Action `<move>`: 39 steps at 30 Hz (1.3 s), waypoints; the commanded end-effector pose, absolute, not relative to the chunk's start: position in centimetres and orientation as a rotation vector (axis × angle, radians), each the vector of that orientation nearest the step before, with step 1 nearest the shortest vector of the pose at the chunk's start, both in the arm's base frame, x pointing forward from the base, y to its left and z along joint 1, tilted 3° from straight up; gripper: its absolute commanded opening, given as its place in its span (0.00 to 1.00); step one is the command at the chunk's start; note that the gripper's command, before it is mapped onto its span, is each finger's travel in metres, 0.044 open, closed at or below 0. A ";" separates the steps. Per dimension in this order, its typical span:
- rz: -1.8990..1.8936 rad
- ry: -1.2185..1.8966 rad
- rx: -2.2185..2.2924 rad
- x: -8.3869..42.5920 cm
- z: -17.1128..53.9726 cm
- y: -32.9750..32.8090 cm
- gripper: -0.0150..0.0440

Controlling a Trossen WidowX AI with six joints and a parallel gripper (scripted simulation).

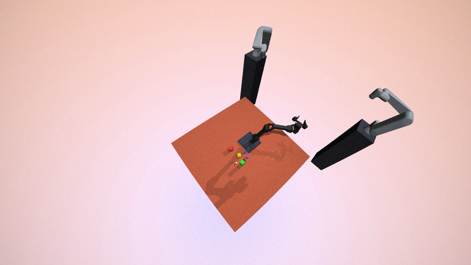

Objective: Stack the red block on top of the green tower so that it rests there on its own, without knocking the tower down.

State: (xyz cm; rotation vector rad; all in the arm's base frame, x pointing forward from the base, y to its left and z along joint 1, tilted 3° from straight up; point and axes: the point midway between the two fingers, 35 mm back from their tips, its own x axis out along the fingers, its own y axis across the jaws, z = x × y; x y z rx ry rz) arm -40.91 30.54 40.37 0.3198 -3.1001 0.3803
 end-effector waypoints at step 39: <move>1.840 -1.498 -1.162 -1.2 32.3 50.3 1.00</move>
